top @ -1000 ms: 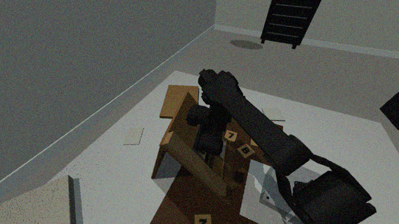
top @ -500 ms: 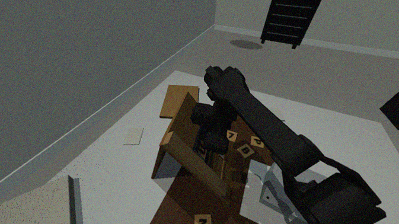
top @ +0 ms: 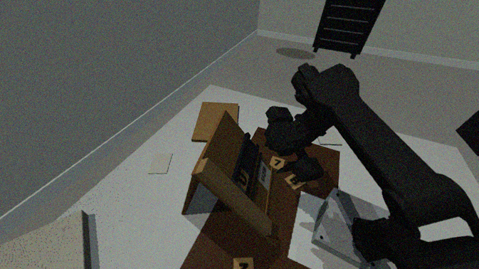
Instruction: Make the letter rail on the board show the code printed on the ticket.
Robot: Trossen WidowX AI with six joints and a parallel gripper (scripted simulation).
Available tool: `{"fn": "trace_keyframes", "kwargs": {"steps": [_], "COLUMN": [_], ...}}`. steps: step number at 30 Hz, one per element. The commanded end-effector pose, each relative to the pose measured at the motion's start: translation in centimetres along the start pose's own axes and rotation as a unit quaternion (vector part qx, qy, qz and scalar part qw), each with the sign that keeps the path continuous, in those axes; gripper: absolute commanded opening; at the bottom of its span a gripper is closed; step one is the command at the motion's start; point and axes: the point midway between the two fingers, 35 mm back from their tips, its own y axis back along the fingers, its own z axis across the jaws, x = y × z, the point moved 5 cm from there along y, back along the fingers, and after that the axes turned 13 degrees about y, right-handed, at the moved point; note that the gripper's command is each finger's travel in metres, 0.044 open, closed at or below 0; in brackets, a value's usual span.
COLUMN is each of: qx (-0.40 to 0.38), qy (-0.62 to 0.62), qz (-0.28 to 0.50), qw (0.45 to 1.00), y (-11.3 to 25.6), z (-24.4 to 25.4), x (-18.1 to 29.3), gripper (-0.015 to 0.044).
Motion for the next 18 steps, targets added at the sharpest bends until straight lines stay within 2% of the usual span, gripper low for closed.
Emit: {"fn": "trace_keyframes", "kwargs": {"steps": [1, 4, 11, 18], "qx": [0.116, 0.165, 0.219, 0.220], "qy": [0.285, 0.366, 0.491, 0.494], "qz": [-0.032, -0.022, 0.014, 0.015], "qw": [0.951, 0.916, 0.843, 0.841], "y": [4.4, 5.7, 6.9, 7.0], "z": [4.1, 5.6, 7.3, 7.4], "x": [1.5, 2.0, 2.5, 2.6], "gripper": [0.0440, 0.0440, 0.0440, 0.0440]}}
